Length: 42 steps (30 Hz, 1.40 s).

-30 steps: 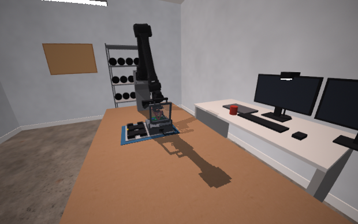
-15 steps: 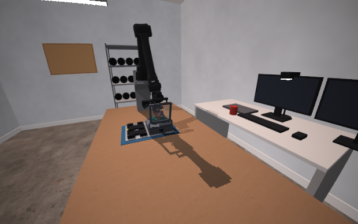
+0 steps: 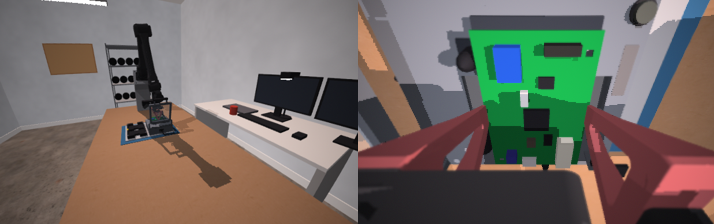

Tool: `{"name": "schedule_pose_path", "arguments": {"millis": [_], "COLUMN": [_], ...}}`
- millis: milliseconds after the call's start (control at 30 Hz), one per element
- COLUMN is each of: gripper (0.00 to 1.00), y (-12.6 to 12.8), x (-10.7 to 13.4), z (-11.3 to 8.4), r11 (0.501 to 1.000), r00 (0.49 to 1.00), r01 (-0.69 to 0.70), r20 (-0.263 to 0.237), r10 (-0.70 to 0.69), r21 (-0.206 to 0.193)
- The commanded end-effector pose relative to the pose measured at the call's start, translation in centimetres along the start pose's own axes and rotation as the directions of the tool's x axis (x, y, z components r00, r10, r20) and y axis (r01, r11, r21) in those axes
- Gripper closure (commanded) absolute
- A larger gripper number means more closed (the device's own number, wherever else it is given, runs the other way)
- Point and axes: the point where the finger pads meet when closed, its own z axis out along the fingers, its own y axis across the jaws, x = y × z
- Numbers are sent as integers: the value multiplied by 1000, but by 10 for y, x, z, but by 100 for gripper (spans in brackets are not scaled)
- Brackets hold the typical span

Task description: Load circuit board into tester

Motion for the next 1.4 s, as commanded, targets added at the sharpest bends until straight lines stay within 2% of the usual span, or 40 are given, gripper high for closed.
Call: {"name": "schedule_pose_path", "arguments": {"millis": [0, 1367], "gripper": [28, 28], "y": [0, -4], "x": [6, 5], "z": [0, 3], "r11": [1000, 1000], "r00": [1000, 1000], "r01": [0, 5], "r20": [-11, -10], "r10": [0, -5], "r21": [-7, -1]}}
